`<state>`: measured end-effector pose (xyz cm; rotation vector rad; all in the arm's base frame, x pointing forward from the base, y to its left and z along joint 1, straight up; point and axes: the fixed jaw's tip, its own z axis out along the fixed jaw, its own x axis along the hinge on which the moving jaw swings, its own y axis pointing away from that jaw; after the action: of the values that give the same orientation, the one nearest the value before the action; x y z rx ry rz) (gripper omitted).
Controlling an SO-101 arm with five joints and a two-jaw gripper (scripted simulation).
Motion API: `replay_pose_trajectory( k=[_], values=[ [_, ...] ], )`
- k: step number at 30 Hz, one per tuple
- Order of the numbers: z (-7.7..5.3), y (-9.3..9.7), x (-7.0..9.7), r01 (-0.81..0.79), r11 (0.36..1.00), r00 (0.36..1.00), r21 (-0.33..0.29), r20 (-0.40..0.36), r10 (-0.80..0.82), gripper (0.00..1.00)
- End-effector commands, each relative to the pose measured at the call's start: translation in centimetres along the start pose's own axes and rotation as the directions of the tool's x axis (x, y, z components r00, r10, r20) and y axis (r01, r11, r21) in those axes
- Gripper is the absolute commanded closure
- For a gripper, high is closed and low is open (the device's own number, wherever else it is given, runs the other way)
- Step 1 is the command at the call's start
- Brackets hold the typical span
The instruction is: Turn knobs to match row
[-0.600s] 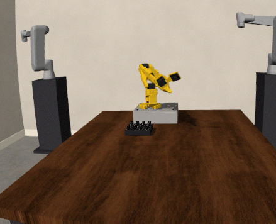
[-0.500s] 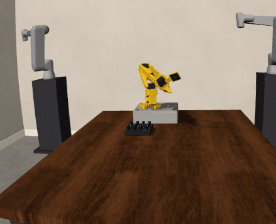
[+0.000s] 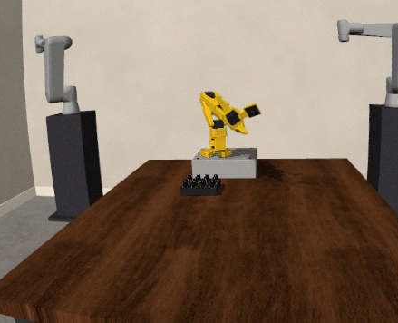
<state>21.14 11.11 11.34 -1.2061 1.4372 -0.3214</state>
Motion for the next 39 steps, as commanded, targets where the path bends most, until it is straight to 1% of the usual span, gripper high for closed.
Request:
replay_pose_trajectory(
  k=[1, 5, 8, 11, 14, 16, 18, 23, 27, 30, 31, 33, 36, 39],
  values=[
    [0.0, 0.0, 0.0, -0.001, 1.0, 1.0, 0.001, 0.001, 0.001, 0.6],
    [0.0, 0.1, 0.1, -0.001, 1.0, 1.0, -0.011, -0.008, 0.001, 0.6],
    [-0.1, 0.4, 0.3, -0.002, 0.999, 1.0, -0.037, -0.028, 0.001, 0.6],
    [-0.2, 1.0, 0.7, -0.004, 0.997, 0.998, -0.081, -0.06, -0.001, 0.6],
    [-0.5, 1.7, 1.2, -0.008, 0.99, 0.995, -0.14, -0.104, -0.006, 0.6],
    [-0.5, 1.7, 1.2, -0.008, 0.99, 0.995, -0.14, -0.104, -0.006, 0.6],
    [-0.8, 2.2, 1.6, -0.014, 0.982, 0.99, -0.186, -0.139, -0.012, 0.6],
    [-1.9, 3.7, 2.8, -0.04, 0.948, 0.971, -0.315, -0.235, -0.037, 0.6],
    [-3.2, 4.8, 3.6, -0.07, 0.908, 0.949, -0.414, -0.309, -0.068, 0.6],
    [-4.2, 5.5, 4.1, -0.095, 0.873, 0.93, -0.478, -0.356, -0.093, 0.6],
    [-4.5, 5.7, 4.3, -0.104, 0.862, 0.924, -0.496, -0.37, -0.102, 0.6],
    [-4.5, 5.7, 4.3, -0.104, 0.862, 0.924, -0.496, -0.37, -0.102, 0.6],
    [-5.5, 6.2, 4.6, -0.127, 0.831, 0.906, -0.541, -0.404, -0.125, 0.6],
    [-6.2, 6.5, 4.9, -0.145, 0.807, 0.893, -0.573, -0.427, -0.143, 0.6]
  ],
)
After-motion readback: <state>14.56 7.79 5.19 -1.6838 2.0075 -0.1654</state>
